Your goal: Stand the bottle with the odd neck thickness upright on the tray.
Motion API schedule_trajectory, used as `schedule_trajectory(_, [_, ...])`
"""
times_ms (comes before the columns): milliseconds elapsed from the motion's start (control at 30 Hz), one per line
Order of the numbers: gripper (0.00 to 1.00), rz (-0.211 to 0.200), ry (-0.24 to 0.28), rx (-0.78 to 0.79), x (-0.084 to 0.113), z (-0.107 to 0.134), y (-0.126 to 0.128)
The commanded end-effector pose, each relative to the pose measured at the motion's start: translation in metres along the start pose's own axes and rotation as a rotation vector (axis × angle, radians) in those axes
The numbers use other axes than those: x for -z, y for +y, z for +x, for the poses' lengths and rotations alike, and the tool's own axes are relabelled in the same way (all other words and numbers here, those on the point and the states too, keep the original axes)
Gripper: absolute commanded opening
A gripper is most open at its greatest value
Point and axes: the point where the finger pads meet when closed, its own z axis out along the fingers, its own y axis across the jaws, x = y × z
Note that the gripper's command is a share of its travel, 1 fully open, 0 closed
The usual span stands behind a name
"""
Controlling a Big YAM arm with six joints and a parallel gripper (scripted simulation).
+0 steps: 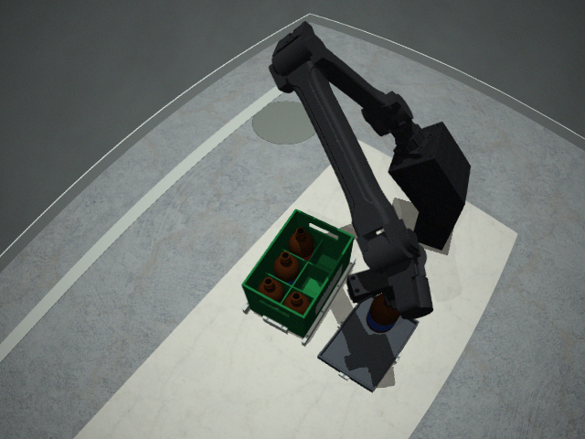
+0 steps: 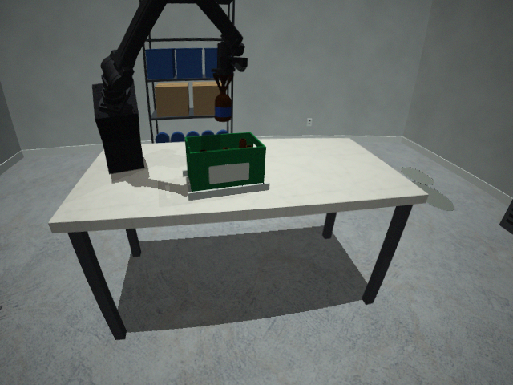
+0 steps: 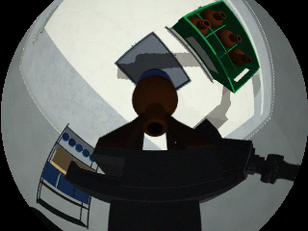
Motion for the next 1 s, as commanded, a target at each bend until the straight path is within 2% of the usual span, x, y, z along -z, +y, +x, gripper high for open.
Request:
schedule_trajectory(0, [0.00, -0.072, -0.028, -0.008, 0.026, -0.004, 0.028])
schedule_trajectory(167, [0.00, -0.080, -0.031, -0.012, 0.027, -0.008, 0.027])
schedule_trajectory(300, [0.00, -0.062, -0.028, 0.003, 0.014, -0.002, 0.027])
schedule_trajectory(400, [0.00, -0.022, -0.008, -0.009, -0.009, -0.006, 0.007])
schedule_trajectory(500, [0.00, -0.029, -0.010, -0.016, -0.012, -0.009, 0.012])
schedule_trajectory(567, [0.00, -0.017, -0.007, -0.004, -0.021, -0.004, 0.008])
schedule_trajectory(700, [0.00, -0.030, -0.015, 0.007, -0.018, 0.001, 0.010])
schedule_trajectory(733, [0.00, -0.073, -0.028, -0.021, -0.002, -0.013, 0.025])
schedule_trajectory(767, [0.00, -0.046, -0.016, -0.023, -0.019, -0.013, 0.017])
schedule_trajectory(833, [0.00, -0.012, -0.006, 0.000, -0.037, -0.002, 0.007])
schedule_trajectory(967, [0.00, -0.008, -0.005, 0.003, -0.050, 0.000, 0.007])
